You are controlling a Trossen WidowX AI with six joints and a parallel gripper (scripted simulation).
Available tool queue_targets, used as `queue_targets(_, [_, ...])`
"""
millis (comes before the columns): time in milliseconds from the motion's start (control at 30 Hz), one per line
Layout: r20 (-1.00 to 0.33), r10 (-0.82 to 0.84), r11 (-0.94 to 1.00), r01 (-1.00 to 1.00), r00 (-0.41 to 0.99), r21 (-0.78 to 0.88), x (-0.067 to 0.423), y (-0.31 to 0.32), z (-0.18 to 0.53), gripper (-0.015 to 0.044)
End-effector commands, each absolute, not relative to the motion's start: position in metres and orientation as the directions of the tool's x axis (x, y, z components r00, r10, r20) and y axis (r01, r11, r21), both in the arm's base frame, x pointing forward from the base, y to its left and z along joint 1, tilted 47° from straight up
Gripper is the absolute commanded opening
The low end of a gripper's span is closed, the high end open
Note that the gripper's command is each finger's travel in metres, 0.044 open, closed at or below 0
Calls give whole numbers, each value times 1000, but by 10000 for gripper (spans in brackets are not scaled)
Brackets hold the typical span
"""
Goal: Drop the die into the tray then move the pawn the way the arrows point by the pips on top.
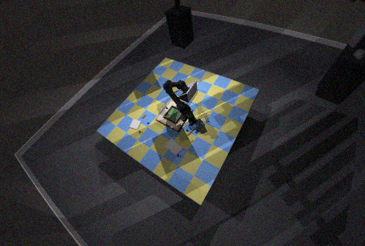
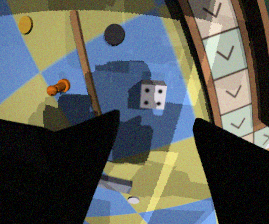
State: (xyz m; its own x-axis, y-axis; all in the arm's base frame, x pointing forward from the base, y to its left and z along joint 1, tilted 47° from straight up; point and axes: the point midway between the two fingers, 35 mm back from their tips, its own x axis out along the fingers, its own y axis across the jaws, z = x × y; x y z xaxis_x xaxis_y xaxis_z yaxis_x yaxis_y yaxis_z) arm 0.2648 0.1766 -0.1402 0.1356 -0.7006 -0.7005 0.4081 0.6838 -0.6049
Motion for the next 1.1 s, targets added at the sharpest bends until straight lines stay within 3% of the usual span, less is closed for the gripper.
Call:
queue_targets(0, [-699, -703, 686, 381, 129, -620, 265, 179, -139, 275])
queue_targets(1067, [-697, -705, 684, 382, 130, -621, 275, 136, -180, 275])
